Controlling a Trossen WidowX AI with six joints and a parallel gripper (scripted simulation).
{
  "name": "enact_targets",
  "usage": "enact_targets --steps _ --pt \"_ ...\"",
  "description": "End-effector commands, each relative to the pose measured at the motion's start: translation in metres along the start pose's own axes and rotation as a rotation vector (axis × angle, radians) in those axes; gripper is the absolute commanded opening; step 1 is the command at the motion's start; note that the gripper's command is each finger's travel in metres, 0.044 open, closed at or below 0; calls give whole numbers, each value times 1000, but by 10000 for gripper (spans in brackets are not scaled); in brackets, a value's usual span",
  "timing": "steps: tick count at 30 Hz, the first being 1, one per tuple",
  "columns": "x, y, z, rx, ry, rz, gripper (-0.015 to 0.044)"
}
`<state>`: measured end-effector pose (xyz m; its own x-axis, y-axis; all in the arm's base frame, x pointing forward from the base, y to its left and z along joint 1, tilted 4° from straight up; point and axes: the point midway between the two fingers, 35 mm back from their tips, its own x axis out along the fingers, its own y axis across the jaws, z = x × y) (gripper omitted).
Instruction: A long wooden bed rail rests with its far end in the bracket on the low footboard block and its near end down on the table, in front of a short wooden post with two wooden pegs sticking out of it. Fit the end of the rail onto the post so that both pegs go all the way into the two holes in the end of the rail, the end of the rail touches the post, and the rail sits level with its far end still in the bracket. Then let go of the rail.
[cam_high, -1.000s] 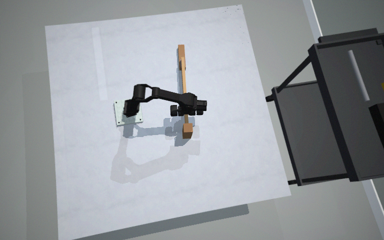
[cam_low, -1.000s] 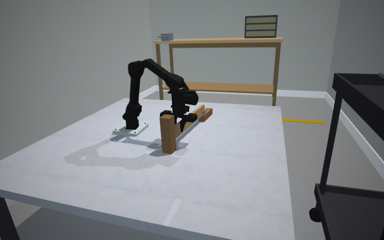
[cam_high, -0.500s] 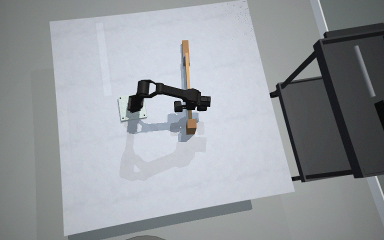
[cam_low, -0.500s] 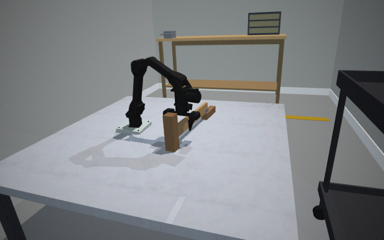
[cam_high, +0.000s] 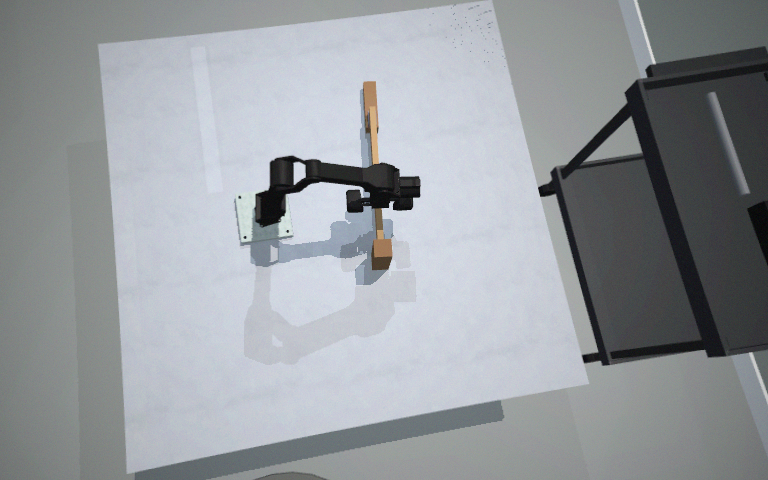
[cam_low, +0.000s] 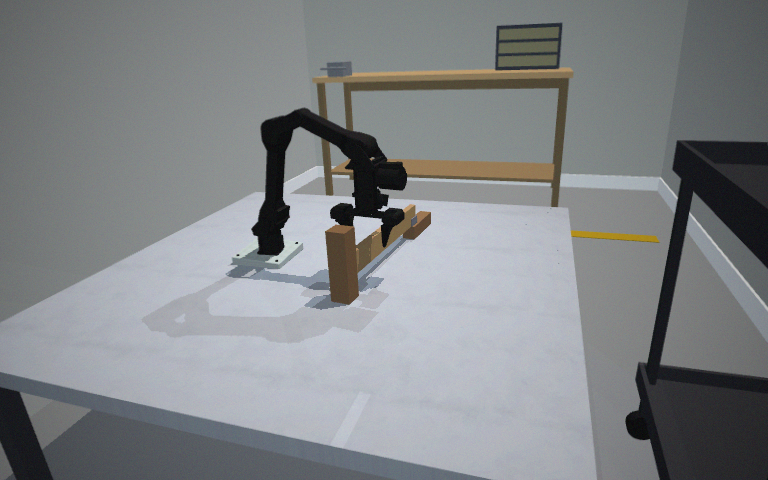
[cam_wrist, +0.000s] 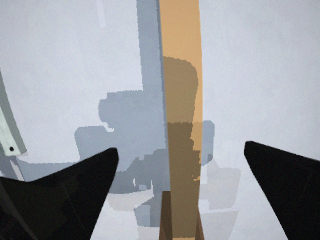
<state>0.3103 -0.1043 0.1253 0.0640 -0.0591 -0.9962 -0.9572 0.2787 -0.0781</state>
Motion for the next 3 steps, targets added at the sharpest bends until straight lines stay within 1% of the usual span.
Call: enact_targets --steps 1,3 --pt "-2 -1 1 4 1 -3 440" --pt "-2 -1 1 4 1 -3 440"
